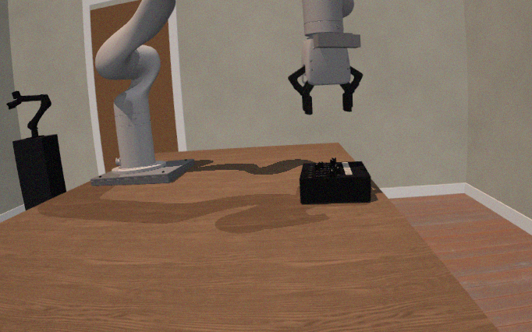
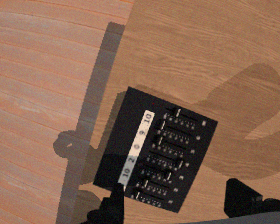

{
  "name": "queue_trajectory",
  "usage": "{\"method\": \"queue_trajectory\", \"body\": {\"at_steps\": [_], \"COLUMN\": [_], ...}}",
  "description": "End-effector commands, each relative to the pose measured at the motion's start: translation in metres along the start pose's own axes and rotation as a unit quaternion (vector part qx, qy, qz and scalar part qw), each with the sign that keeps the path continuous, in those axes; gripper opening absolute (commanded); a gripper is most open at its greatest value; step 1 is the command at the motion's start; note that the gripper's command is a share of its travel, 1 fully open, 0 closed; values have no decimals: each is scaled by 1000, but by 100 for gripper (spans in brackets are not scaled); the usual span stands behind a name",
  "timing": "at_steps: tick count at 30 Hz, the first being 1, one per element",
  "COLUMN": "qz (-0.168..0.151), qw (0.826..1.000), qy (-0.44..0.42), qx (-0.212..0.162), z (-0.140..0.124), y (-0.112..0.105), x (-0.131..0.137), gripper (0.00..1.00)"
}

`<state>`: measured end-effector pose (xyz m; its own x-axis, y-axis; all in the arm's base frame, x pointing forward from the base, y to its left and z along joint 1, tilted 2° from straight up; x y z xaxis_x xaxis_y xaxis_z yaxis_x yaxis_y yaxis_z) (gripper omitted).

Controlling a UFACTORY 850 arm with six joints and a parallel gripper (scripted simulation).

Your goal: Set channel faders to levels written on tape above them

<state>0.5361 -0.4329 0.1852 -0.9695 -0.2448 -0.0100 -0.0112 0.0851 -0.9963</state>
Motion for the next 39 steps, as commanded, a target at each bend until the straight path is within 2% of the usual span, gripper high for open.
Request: {"method": "queue_trajectory", "body": {"at_steps": [1,2,18,23,26,33,35,36,39], "qz": [-5,-5,-5,-3,-2,5,5,7,10], "qw": [996,989,988,977,959,890,890,856,823], "qy": [89,143,151,212,283,455,455,517,568], "qx": [18,27,27,27,27,23,23,23,19], "z": [0,-1,-1,-3,-6,-16,-16,-18,-23], "y": [-4,-4,-3,3,10,35,35,38,50], "x": [-6,-6,-7,-11,-17,-34,-34,-36,-44], "gripper": [100,100,100,100,100,100,100,100,100]}}
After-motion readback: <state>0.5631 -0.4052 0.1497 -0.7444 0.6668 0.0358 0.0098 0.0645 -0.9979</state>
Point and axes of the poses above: the point where the finger pads meet when closed, its own y axis out along the fingers, its own x axis across the jaws, z = x × y, the point moved 4 cm from there along -y, back along the fingers, and after that the axes turned 9 degrees about -y, right-handed, at the moved point
